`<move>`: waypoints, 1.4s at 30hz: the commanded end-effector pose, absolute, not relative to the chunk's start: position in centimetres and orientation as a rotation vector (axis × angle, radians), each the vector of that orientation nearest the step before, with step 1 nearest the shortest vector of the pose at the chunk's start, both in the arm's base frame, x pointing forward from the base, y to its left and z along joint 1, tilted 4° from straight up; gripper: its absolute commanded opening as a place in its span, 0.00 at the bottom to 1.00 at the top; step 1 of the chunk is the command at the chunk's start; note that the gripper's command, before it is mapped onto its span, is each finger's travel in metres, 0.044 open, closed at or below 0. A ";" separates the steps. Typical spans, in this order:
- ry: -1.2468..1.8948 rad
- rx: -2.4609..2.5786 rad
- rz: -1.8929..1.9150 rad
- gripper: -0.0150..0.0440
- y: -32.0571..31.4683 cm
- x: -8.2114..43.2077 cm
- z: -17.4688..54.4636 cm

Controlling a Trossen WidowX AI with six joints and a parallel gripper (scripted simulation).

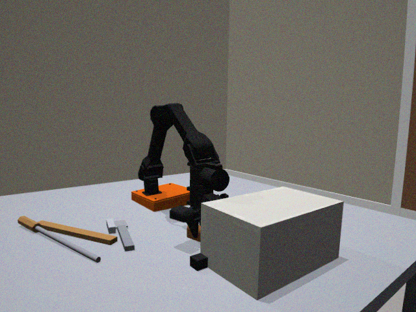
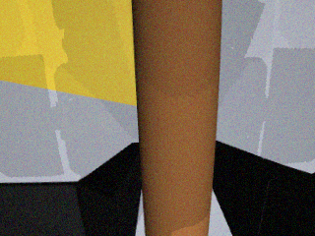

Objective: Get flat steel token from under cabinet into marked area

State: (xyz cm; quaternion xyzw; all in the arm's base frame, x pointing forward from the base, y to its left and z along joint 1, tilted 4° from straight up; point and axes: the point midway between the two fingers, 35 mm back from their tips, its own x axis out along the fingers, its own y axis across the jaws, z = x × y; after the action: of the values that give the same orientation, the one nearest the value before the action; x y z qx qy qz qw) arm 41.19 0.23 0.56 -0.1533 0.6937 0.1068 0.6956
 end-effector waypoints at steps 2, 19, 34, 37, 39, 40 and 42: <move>1.546 -0.342 0.235 0.25 0.4 41.8 0.6; 1.546 -0.340 0.236 0.25 2.0 41.4 0.4; 1.547 -0.341 0.236 0.25 1.7 40.8 0.4; 1.547 -0.341 0.236 0.25 1.6 40.6 0.4; 1.547 -0.341 0.236 0.25 1.5 40.4 0.4; 1.547 -0.341 0.236 0.25 1.4 40.3 0.4; 1.547 -0.341 0.236 0.25 1.4 40.2 0.4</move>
State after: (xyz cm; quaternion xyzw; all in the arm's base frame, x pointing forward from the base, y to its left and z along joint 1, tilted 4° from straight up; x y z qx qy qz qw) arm 40.64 1.47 0.52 -0.1534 0.6928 0.1029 0.6971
